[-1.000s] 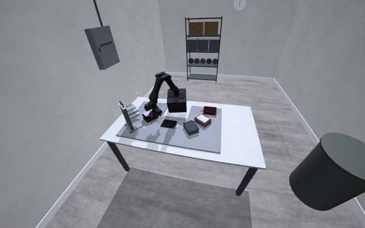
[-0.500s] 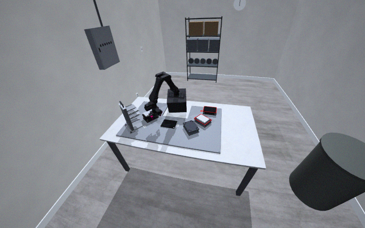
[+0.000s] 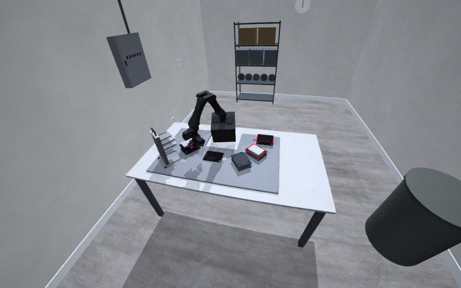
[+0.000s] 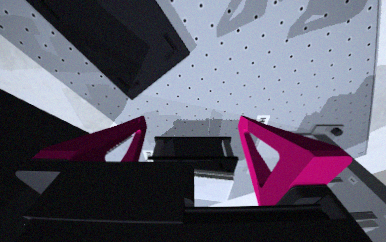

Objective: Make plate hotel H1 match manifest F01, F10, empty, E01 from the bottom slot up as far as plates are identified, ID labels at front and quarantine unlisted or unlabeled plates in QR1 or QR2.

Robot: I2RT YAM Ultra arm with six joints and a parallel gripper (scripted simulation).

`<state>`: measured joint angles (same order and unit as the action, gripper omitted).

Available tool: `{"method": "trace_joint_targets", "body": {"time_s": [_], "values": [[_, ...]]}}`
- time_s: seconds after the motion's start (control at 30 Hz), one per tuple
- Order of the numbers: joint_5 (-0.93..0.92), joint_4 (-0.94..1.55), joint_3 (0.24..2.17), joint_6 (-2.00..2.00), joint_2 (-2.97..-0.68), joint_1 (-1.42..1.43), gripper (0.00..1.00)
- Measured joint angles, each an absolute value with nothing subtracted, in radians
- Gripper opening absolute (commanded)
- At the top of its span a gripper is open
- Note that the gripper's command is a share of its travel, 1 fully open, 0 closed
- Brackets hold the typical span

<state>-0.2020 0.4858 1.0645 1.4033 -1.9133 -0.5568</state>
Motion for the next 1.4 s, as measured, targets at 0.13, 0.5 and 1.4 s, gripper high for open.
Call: {"method": "trace_joint_targets", "body": {"time_s": [0.13, 0.5, 1.4], "values": [[-0.202, 0.486, 1.065, 1.403, -1.913, -0.557, 1.0], [-0.202, 0.486, 1.065, 1.403, -1.913, -0.557, 1.0], [-0.202, 0.594, 1.088, 1.423, -1.831, -0.577, 1.0]]}}
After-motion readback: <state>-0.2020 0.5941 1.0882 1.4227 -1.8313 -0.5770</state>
